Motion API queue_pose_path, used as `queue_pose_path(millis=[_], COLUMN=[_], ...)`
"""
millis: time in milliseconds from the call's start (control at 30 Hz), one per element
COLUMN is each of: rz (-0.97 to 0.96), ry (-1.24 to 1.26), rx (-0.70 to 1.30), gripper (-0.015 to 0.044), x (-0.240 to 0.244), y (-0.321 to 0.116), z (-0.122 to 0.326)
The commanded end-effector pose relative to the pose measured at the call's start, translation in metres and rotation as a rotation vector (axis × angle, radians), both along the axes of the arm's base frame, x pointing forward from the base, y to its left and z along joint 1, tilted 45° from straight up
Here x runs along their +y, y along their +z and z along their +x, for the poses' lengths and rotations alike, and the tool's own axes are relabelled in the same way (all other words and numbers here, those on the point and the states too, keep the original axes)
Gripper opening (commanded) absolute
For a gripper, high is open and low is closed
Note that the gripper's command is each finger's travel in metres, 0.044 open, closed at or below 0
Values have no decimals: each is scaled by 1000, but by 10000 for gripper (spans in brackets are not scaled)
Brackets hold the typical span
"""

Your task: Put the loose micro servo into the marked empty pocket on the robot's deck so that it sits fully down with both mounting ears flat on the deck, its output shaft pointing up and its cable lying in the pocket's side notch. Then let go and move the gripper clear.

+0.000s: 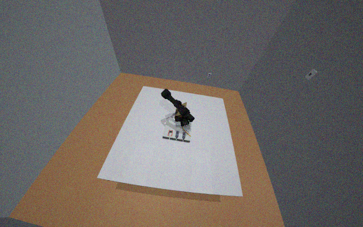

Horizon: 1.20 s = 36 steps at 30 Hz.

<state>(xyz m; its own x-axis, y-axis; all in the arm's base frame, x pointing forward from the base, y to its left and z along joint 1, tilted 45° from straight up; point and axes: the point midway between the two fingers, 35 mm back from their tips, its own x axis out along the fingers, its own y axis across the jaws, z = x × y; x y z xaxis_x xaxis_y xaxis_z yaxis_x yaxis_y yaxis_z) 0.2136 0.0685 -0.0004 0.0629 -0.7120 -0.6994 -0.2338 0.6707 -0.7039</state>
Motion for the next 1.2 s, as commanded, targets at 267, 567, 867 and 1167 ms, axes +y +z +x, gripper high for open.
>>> queue_pose_path(millis=[267, 567, 867, 1167], rz=[18, 18, 18, 16], ry=[2, 2, 2, 2], rx=[-19, -20, -20, -20], gripper=[0, 0, 0, 0], x=[10, 17, 19, -11], y=[16, 11, 10, 40], z=[-6, 8, 21, 23])
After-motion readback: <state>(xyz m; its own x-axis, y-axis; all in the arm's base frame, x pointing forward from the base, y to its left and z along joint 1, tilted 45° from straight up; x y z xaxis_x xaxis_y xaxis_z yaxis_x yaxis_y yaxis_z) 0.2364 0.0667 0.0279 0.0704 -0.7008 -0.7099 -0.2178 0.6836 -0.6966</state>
